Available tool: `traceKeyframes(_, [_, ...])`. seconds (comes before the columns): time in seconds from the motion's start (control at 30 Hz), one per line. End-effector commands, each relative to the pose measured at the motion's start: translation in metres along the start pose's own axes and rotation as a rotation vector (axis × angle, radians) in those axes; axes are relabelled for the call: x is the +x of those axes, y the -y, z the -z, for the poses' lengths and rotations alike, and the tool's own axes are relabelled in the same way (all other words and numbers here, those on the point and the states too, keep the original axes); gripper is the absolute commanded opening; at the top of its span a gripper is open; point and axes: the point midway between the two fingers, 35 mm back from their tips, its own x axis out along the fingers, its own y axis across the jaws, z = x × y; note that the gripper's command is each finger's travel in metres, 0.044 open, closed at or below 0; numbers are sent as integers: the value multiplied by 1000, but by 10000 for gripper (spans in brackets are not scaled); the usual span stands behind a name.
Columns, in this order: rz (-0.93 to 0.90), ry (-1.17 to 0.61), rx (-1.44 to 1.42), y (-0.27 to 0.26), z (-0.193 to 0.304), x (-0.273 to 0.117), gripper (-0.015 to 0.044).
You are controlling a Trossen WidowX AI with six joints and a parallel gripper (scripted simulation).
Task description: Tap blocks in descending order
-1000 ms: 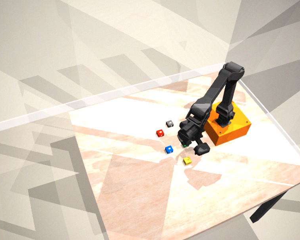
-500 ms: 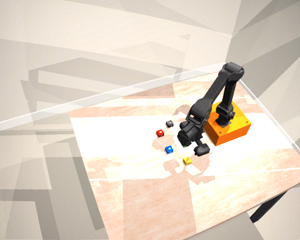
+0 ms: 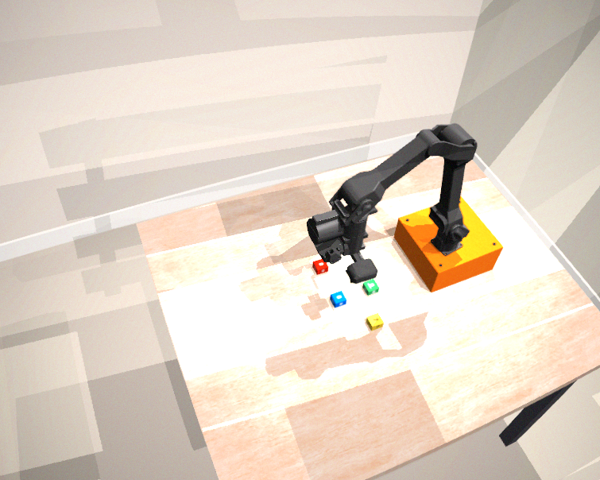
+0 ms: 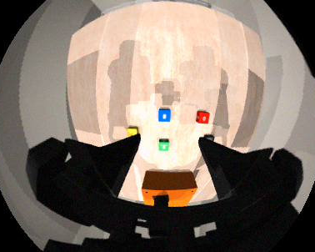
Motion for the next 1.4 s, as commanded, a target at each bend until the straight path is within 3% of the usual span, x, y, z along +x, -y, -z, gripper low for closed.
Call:
traceKeyframes(0.0, [-9,-12,-19,1,-1,3,400])
traceKeyframes(0.53, [-8,-12,-19,3,-1,3,400])
traceKeyframes(0.83, [0,-12,-20,106,-1,3,400])
traceKeyframes(1.37, [0,-12,-19,108,0,3,400])
